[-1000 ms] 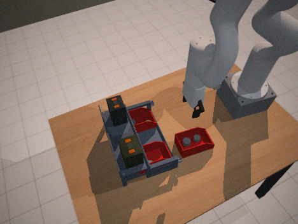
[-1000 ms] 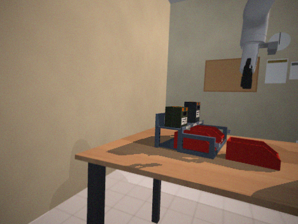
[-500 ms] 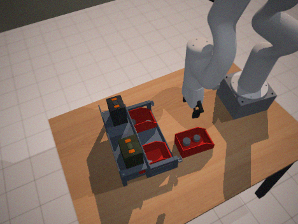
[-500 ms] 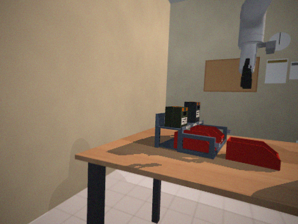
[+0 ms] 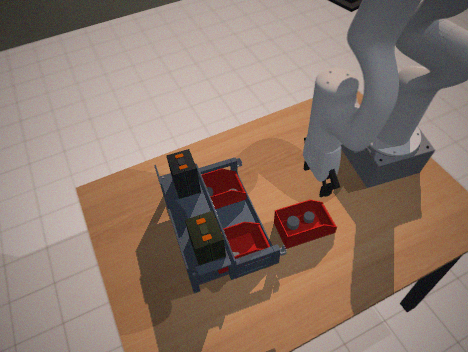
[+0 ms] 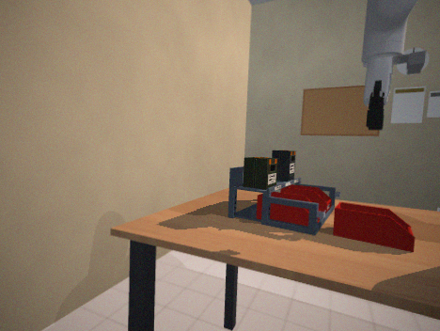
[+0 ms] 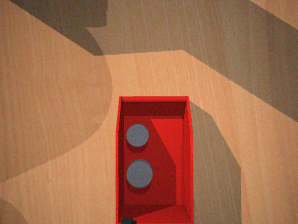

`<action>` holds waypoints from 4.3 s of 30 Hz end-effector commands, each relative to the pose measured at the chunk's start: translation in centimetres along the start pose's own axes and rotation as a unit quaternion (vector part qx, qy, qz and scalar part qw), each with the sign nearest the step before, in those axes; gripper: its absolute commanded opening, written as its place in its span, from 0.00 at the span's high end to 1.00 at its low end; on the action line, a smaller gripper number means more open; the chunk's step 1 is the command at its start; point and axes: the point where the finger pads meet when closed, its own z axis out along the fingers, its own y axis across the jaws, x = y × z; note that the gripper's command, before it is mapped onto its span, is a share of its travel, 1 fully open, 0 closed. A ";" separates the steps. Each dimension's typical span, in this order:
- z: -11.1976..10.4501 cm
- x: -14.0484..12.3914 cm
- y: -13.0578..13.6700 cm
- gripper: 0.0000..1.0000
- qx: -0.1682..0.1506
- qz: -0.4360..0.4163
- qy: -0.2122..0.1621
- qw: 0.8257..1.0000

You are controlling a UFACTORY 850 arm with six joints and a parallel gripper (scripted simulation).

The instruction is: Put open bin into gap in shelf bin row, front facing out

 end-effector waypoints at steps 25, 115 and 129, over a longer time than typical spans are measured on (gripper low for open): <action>-0.1 1.4 2.6 0.00 0.000 0.000 -0.001 1.000; 5.7 0.9 1.7 0.00 0.000 0.000 -0.001 1.000; 4.9 0.9 1.7 0.00 0.000 0.000 -0.001 1.000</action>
